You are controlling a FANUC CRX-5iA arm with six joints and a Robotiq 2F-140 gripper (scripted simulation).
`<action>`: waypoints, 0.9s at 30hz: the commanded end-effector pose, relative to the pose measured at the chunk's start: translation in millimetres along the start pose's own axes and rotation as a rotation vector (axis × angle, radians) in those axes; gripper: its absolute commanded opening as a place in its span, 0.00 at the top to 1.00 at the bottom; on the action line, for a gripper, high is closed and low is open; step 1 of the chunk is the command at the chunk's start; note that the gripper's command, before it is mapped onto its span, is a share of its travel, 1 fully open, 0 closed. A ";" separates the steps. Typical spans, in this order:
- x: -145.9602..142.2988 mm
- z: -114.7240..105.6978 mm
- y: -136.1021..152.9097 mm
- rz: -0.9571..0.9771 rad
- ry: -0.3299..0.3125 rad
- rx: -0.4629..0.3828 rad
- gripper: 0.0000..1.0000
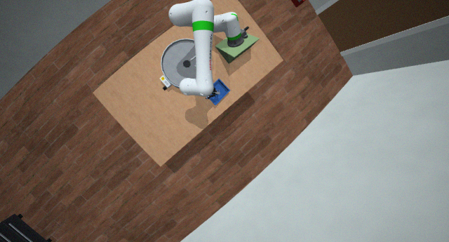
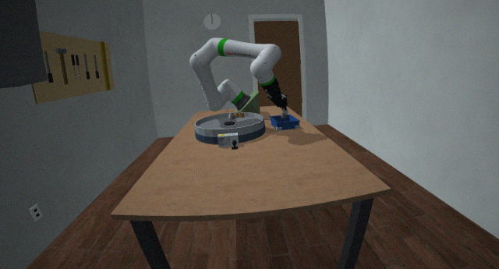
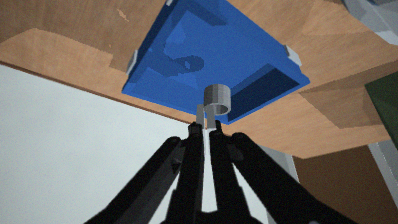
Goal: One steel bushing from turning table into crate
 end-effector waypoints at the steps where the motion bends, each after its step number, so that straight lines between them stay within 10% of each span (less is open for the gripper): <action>1: -0.2 -0.2 0.1 0.000 0.000 0.000 1.00; 27: 1.3 9.7 -8.0 0.000 0.000 0.000 1.00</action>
Point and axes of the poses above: the point where the finger pads meet when closed, its own z axis out along the fingers, its own x axis across the jaws, y = z × x, the point moved 8 cm from there along -z, back along the fingers, and after that the axes turned 11 degrees about -z, right-handed, at the moved point
